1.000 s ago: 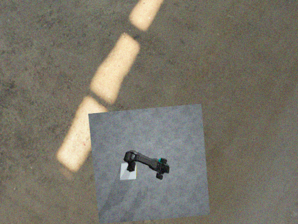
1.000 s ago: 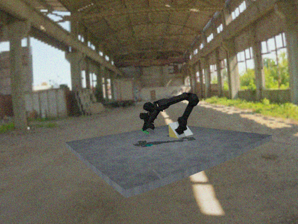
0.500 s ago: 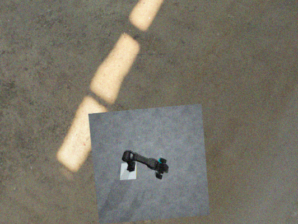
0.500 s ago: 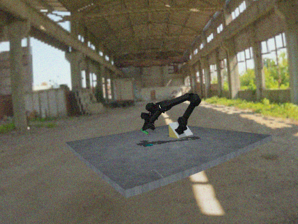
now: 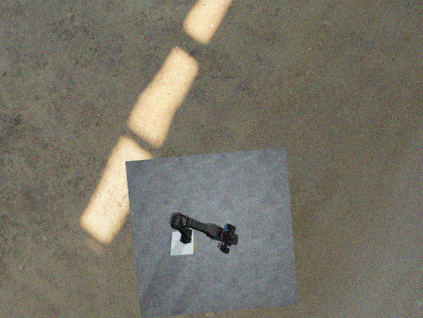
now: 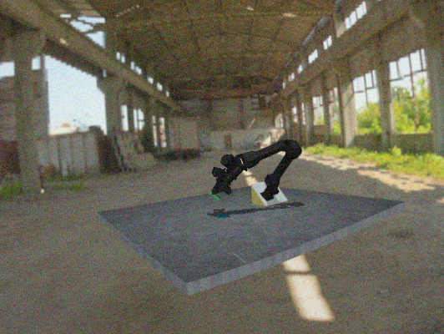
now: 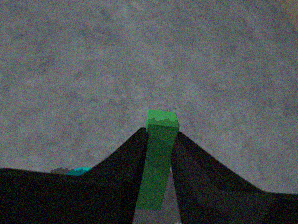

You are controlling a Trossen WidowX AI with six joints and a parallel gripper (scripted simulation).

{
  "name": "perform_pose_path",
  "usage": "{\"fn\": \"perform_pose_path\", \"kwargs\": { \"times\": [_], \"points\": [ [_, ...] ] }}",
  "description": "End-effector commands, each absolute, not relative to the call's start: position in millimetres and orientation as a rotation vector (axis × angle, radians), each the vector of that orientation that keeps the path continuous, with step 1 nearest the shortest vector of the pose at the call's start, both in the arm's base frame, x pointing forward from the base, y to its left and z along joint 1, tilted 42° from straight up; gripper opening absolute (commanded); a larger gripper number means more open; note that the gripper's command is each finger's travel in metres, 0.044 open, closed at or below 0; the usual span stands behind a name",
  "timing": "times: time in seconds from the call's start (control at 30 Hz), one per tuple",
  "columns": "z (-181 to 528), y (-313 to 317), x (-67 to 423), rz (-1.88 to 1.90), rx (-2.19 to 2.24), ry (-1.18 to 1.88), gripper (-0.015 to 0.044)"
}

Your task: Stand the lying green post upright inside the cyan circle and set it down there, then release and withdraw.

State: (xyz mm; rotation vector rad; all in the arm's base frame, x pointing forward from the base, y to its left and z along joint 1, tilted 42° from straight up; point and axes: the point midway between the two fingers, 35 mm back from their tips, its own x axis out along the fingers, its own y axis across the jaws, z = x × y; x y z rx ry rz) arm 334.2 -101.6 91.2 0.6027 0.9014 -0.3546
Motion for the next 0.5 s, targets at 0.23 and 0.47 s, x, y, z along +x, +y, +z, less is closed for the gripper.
{"fn": "perform_pose_path", "kwargs": {
  "times": [0.23,0.47],
  "points": [
    [93.9,-100.2,332.6,-0.383,0.603,0.827,0.0023],
    [95.7,-99.5,331.7,-0.398,0.606,0.777,0.0023]
  ]
}}
